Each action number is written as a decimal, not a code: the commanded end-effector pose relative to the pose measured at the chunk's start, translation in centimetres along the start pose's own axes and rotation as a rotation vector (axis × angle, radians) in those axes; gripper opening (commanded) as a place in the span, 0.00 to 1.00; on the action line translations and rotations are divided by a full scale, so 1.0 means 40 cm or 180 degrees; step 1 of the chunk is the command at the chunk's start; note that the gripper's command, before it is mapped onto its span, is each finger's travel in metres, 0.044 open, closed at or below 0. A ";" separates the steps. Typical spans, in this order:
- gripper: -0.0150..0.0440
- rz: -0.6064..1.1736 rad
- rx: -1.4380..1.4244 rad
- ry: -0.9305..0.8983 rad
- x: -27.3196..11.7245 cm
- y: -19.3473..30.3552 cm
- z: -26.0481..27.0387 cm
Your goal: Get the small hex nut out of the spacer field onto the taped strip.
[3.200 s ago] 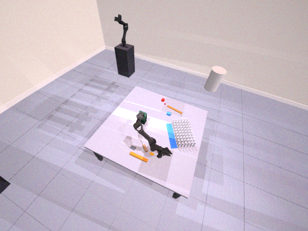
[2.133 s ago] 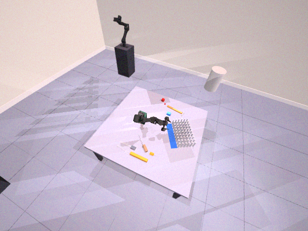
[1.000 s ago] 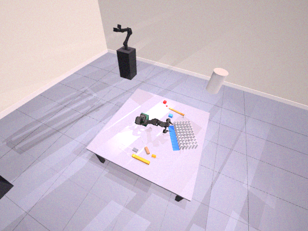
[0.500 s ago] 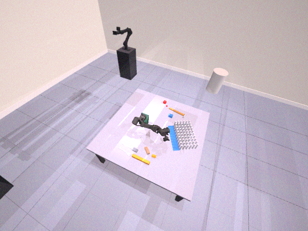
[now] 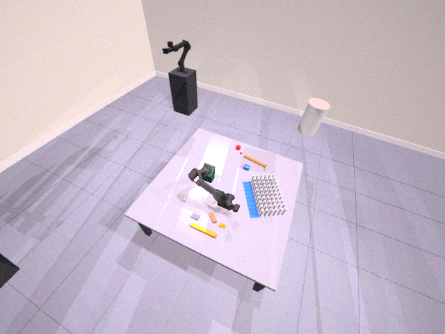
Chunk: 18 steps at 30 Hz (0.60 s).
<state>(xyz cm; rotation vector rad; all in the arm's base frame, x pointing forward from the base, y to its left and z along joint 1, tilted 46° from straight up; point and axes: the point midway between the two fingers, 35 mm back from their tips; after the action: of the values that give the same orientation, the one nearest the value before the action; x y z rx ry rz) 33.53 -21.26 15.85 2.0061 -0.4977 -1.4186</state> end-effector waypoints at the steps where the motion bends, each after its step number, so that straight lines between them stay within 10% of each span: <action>1: 1.00 -0.0040 -0.1357 -0.0611 -0.066 0.134 0.112; 18: 1.00 -0.0486 -0.2875 -0.1194 -0.174 0.242 0.247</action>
<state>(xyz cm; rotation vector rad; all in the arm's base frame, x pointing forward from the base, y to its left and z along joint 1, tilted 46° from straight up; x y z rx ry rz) 22.51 -26.66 25.12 1.0986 0.1329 -1.6968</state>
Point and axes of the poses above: the point midway between the two fingers, 35 mm back from their tips, its own x axis out along the fingers, its own z axis across the jaws, y = z × x, and after that the axes turned 9 degrees about -x, right-handed
